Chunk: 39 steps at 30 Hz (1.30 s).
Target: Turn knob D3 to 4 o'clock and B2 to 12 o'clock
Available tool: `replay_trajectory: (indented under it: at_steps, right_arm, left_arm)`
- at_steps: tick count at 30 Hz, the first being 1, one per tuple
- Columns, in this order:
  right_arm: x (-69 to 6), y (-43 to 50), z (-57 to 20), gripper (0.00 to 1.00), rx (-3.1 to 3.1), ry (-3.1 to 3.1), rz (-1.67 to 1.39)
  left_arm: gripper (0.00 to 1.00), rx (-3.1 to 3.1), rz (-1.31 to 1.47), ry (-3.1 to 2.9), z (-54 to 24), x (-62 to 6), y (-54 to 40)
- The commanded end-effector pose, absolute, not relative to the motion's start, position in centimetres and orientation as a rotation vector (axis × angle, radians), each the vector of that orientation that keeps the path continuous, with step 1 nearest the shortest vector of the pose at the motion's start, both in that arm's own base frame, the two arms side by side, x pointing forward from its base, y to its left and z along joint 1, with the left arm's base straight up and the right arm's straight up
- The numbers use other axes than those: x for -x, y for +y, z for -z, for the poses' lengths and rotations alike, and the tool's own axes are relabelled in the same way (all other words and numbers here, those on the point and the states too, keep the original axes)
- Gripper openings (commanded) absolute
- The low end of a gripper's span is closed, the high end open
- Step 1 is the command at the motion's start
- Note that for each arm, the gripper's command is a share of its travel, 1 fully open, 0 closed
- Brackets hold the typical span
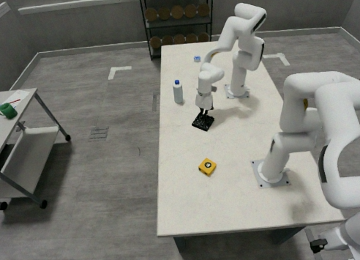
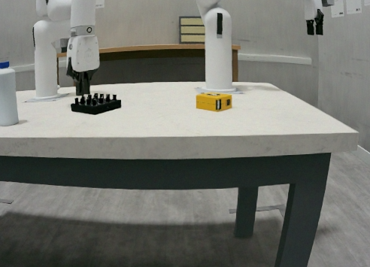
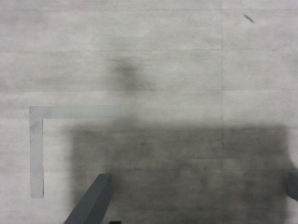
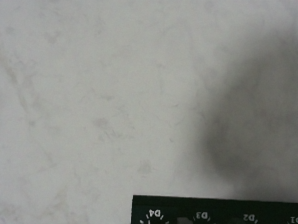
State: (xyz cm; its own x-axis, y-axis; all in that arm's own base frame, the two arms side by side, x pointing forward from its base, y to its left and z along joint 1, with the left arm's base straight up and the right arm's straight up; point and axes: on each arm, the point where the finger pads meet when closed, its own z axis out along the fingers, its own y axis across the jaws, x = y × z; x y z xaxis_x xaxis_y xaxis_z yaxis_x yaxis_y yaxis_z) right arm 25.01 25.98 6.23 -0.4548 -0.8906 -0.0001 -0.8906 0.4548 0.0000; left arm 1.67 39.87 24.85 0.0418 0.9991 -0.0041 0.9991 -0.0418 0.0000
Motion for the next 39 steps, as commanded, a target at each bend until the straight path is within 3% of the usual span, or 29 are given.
replay_trajectory:
  at_steps: [1,28,29,39]
  right_arm:
    - [-25.09,26.07,-6.24,0.21,1.639,2.677,-0.001]
    - [-25.09,26.07,-5.35,0.21,1.639,2.677,-0.001]
    - [-25.09,26.07,-5.35,0.10,1.639,2.677,-0.001]
    - [-25.09,26.07,-5.35,0.10,1.639,2.677,-0.001]
  left_arm:
    - [1.00,-2.267,0.000,2.175,-25.00,-1.67,39.97]
    - [1.00,-2.267,0.000,2.175,-25.00,-1.67,39.97]
    - [1.00,-2.267,0.000,2.175,-25.00,-1.67,39.97]
    - [1.00,-2.267,0.000,2.175,-25.00,-1.67,39.97]
